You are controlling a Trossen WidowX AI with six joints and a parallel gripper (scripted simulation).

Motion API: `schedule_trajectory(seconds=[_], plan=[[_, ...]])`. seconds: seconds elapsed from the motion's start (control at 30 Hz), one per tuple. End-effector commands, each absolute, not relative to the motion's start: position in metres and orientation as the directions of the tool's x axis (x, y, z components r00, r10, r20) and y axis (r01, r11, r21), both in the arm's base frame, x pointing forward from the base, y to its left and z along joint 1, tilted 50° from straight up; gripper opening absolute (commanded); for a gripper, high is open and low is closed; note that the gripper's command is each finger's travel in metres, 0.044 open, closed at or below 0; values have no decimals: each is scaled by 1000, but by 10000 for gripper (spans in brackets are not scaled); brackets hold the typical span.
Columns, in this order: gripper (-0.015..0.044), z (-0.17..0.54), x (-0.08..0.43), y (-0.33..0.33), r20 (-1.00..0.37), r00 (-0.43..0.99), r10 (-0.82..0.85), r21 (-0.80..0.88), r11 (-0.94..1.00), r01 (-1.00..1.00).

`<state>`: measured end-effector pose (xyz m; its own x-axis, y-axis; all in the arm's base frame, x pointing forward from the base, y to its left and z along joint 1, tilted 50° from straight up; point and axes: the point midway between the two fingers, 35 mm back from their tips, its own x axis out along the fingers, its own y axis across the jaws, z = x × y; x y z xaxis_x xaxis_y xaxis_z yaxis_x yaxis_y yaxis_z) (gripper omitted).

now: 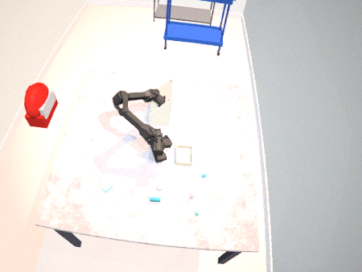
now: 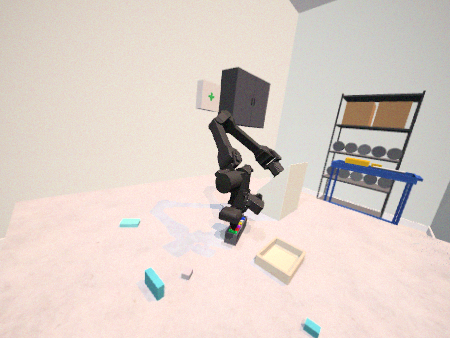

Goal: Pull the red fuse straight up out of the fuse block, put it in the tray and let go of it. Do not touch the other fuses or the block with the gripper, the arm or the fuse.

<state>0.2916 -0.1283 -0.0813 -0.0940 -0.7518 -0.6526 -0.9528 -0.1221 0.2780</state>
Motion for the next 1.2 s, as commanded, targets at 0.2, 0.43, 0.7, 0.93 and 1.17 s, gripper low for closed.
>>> schedule_trajectory(seconds=[0.2, 0.43, 0.7, 0.93, 1.17], plan=[[67, -83, 291, -129, -652, -95, -752, 280, -123, -952], [21, -83, 291, -129, -652, -95, -752, 280, -123, -952], [0, -82, 291, -129, -652, -95, -752, 280, -123, -952], [0, -80, 292, -126, -653, -95, -752, 280, -124, -952], [0, -78, 292, -124, -653, -95, -752, 281, -124, -952]])
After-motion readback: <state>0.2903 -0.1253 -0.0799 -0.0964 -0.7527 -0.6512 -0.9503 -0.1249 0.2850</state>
